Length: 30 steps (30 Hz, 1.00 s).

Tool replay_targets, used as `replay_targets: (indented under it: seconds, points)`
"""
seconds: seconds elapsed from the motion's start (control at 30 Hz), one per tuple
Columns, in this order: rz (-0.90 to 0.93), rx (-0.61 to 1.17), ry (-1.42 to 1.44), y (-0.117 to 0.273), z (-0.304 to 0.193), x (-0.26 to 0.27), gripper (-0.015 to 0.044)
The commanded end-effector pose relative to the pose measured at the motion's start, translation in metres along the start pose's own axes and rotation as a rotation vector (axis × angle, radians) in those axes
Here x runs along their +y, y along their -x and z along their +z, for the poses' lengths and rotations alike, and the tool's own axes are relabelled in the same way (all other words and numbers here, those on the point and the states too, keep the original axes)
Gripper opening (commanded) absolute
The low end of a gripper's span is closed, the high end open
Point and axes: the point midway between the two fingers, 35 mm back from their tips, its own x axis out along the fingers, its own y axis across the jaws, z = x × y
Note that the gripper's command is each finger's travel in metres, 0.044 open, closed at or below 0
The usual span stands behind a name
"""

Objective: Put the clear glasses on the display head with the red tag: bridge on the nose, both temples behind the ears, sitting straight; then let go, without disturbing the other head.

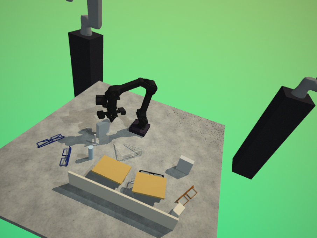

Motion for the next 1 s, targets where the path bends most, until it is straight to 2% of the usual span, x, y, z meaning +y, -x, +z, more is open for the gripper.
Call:
replay_targets:
  seconds: [0.0, 0.97]
  points:
    - [0.003, -0.001, -0.001, -0.001, 0.0, 0.006, 0.0]
    - [0.002, -0.001, -0.002, -0.001, 0.0, 0.024, 0.0]
